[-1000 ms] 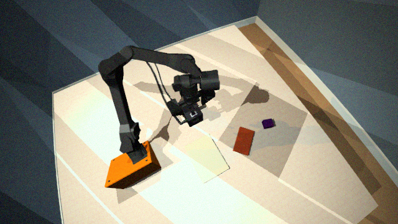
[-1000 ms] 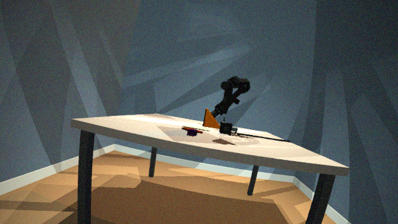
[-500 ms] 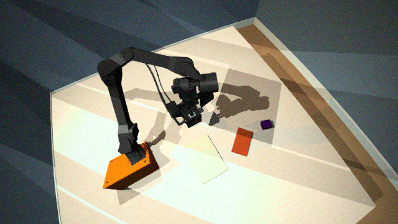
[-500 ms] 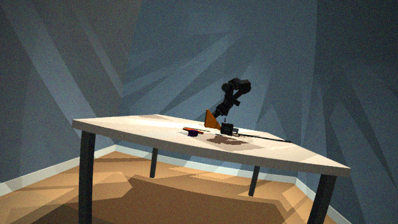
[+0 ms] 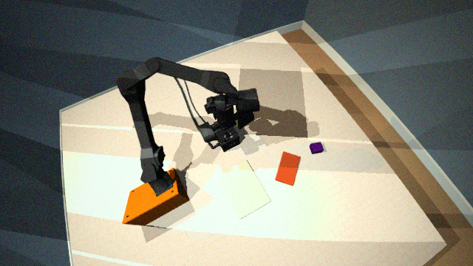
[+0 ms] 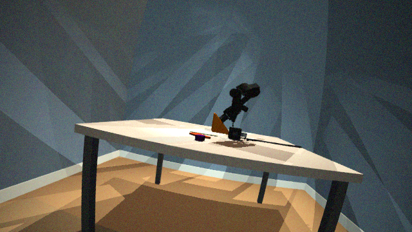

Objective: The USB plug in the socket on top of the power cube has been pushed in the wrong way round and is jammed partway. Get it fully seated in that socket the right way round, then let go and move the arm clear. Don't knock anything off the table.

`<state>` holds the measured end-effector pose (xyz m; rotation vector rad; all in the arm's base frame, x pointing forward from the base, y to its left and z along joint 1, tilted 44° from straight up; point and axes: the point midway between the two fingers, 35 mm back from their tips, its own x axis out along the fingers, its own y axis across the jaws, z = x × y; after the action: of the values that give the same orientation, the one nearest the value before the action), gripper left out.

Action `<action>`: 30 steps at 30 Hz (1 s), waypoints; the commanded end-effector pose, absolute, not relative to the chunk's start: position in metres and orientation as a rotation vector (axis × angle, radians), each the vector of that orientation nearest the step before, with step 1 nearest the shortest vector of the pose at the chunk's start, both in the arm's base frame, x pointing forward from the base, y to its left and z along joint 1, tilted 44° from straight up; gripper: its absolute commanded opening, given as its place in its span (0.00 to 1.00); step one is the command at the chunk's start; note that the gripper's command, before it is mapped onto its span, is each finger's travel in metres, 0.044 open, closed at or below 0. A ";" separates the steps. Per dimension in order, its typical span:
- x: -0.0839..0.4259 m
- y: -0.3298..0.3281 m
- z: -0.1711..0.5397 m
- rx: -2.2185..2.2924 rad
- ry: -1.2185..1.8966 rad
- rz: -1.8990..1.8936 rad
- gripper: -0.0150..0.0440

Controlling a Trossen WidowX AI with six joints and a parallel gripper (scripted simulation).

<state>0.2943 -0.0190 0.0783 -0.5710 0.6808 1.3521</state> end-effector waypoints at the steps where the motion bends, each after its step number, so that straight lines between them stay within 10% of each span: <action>1: 0.293 -0.015 0.075 -0.559 0.683 1.352 1.00; 6: 0.293 -0.014 0.074 -0.559 0.683 1.352 1.00; 22: 0.294 -0.016 0.075 -0.570 0.681 1.353 0.29; 30: 0.294 -0.016 0.075 -0.570 0.681 1.353 0.25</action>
<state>0.2943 -0.0155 0.0747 -0.5695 0.6814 1.3535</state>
